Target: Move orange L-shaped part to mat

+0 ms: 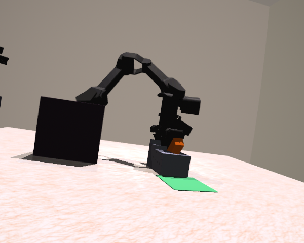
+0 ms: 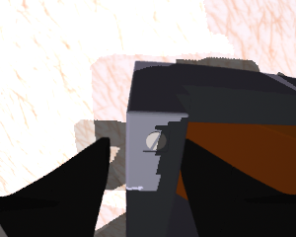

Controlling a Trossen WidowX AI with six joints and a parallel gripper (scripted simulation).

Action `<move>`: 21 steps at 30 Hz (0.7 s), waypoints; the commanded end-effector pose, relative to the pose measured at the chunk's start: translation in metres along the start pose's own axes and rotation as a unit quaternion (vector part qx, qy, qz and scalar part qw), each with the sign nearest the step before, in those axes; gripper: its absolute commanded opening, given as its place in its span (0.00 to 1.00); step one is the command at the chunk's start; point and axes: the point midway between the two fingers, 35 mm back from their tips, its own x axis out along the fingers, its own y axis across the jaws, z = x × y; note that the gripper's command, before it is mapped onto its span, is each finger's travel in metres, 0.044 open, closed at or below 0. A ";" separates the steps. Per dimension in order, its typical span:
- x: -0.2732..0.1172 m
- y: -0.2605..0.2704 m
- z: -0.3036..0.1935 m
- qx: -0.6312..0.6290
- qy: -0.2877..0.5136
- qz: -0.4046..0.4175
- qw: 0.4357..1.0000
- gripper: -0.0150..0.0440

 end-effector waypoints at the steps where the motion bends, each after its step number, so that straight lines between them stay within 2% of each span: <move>1: 0.002 -0.002 -0.001 0.006 0.002 -0.001 1.000 0.56; 18: -0.012 0.010 -0.001 0.006 0.002 -0.001 1.000 0.56; 21: -0.027 0.006 0.001 0.006 0.002 -0.004 1.000 0.56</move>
